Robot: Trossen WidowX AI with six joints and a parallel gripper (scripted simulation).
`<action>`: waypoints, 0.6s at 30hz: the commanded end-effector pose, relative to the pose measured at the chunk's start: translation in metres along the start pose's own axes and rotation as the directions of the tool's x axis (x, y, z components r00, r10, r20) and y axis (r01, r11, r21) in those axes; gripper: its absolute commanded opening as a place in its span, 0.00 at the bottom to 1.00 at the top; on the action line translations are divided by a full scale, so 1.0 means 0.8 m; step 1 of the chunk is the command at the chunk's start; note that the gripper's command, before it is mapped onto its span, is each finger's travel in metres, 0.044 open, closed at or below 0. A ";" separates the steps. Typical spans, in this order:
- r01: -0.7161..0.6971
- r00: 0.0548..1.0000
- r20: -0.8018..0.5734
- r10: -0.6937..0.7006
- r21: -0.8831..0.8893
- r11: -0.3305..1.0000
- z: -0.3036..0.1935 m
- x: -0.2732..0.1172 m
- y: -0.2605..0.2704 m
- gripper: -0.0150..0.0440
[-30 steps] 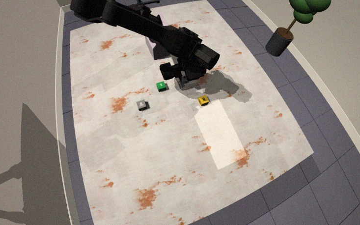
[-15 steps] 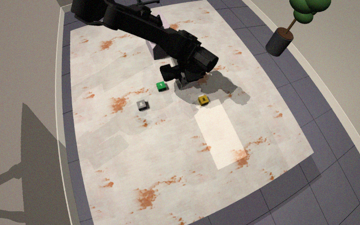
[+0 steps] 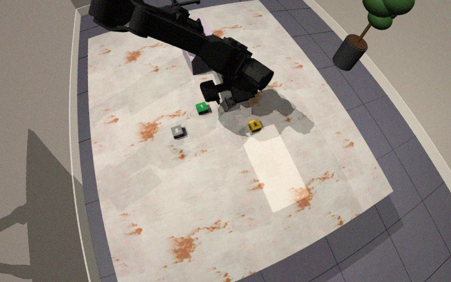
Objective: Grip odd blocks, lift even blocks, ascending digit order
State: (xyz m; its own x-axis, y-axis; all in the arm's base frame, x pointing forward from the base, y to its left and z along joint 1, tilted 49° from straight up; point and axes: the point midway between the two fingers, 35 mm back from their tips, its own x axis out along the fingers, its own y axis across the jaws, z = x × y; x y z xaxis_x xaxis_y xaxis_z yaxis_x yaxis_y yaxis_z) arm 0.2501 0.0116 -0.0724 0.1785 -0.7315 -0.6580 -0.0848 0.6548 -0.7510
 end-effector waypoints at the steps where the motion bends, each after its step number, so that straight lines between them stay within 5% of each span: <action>1: 0.001 1.000 0.003 -0.001 -0.002 1.000 0.001 -0.021 0.000 0.93; 7: 0.002 1.000 0.003 -0.002 -0.001 1.000 0.000 -0.044 0.000 0.93; 14: -0.003 1.000 0.002 0.003 -0.002 1.000 0.000 -0.142 0.002 0.62; 18: -0.002 1.000 0.002 0.002 -0.002 1.000 0.000 -0.146 0.001 0.46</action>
State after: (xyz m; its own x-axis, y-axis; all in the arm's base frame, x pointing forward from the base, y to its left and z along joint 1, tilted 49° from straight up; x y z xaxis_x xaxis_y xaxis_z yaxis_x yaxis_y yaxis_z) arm 0.2321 0.0906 -0.0050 0.1903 -0.7290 -0.6575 -0.0975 0.6524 -0.7516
